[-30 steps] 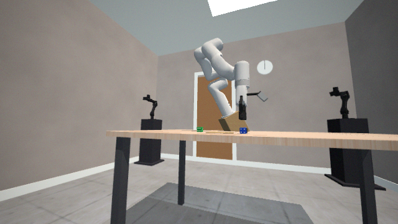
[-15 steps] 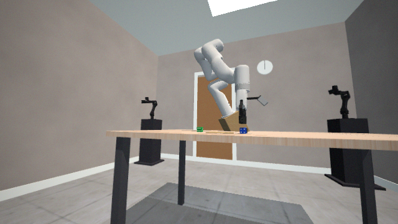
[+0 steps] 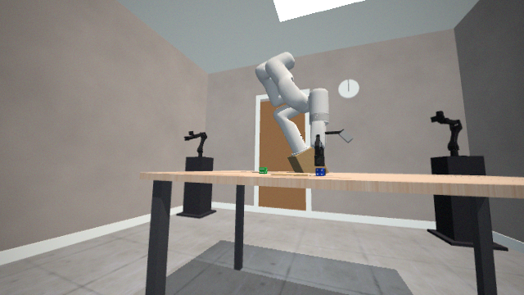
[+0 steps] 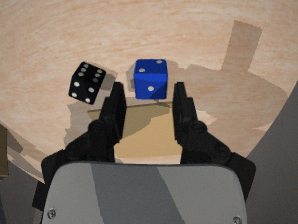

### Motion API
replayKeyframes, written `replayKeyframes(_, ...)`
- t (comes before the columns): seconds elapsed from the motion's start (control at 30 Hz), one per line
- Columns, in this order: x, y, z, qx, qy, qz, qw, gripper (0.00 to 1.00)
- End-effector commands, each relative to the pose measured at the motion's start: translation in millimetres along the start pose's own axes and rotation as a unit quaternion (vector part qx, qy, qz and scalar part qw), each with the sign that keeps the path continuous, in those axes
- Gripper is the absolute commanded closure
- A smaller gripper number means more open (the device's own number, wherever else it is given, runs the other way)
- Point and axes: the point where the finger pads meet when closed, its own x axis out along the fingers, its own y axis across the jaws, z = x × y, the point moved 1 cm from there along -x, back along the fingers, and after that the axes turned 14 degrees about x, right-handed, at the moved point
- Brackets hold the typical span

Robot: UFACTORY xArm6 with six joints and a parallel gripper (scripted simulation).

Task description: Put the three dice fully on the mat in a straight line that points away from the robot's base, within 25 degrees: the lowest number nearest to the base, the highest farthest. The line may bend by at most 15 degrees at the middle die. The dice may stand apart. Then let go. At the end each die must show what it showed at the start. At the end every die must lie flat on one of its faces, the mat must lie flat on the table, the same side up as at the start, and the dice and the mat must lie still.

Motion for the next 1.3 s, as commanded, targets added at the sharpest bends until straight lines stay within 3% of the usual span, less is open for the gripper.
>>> replayKeyframes(0.0,-0.5,1.2,-0.9,0.0,0.001,0.001,1.0,0.53)
replayKeyframes(1.27,-0.1,1.1,-0.9,0.0,0.001,0.001,1.0,0.53)
